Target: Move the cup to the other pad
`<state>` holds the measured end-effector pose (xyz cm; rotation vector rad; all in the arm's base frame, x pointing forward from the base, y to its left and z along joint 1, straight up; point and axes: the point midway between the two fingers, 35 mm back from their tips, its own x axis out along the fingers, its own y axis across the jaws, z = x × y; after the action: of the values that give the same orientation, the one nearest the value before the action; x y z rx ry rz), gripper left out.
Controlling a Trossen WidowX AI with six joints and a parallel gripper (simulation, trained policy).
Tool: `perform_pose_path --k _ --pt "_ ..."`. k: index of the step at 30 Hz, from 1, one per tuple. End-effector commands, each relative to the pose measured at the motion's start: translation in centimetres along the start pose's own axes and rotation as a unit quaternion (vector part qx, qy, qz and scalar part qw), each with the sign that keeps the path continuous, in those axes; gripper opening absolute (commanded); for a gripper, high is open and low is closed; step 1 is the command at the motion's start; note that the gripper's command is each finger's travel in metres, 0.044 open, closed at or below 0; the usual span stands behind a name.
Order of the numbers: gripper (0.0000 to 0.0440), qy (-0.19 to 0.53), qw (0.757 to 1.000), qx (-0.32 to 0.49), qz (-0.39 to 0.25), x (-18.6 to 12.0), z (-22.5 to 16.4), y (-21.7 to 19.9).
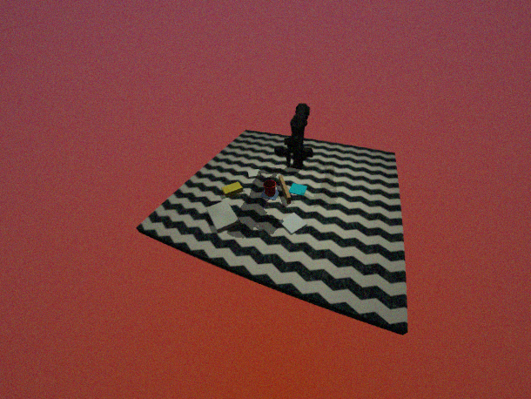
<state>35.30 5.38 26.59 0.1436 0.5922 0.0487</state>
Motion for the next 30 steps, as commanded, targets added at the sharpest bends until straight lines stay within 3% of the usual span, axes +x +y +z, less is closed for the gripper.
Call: perform_pose_path --k 1,30 --pt "0.0093 0.027 1.0 0.006 -0.007 0.6 -0.4 0.1" --pt "0.0115 0.251 0.966 -0.021 -0.066 3.1 -4.1 -1.3"
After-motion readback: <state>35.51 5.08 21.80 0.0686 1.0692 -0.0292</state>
